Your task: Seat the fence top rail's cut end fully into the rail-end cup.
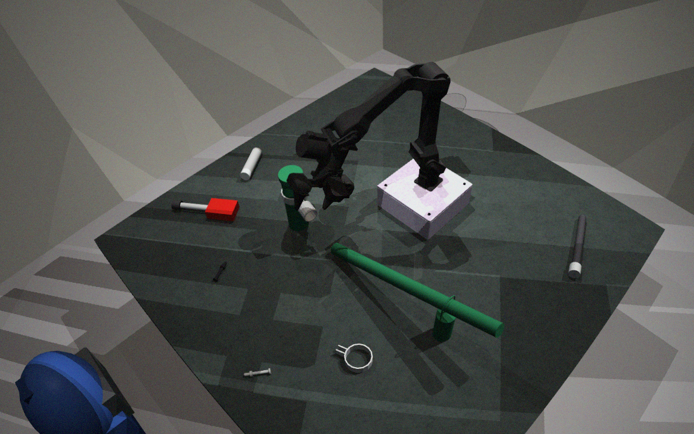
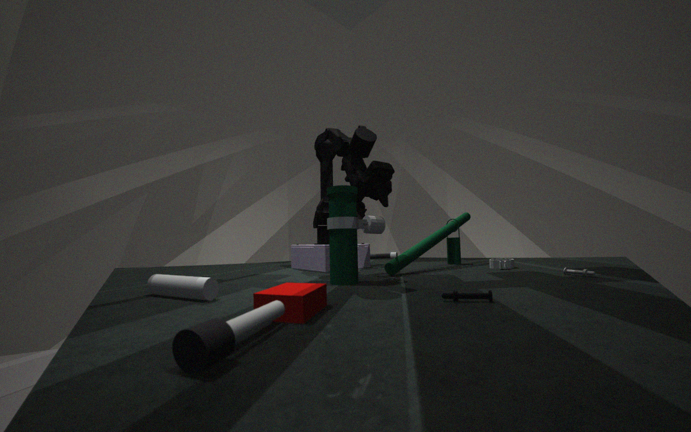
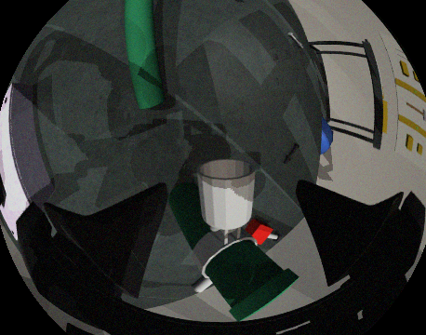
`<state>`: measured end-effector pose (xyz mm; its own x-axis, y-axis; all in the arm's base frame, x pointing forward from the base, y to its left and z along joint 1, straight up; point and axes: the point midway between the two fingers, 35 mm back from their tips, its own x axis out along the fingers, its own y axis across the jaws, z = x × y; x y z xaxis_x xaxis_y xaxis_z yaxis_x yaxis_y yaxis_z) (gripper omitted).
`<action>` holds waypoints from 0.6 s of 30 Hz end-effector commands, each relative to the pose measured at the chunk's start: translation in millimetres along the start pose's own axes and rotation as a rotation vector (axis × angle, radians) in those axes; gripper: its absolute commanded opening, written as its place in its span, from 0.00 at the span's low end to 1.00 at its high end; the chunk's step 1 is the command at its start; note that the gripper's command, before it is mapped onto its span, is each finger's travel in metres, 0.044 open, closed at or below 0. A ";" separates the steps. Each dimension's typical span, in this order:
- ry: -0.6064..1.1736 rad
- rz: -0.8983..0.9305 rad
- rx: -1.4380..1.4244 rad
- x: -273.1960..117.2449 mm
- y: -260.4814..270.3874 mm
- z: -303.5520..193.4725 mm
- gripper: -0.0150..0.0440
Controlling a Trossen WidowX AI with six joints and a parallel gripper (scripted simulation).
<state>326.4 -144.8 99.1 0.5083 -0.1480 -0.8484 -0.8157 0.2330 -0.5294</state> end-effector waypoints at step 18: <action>0.000 0.003 0.002 35.0 2.2 0.3 1.00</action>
<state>341.1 -148.5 73.9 0.5098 -0.1455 -0.8479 -0.8159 0.2309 -0.5301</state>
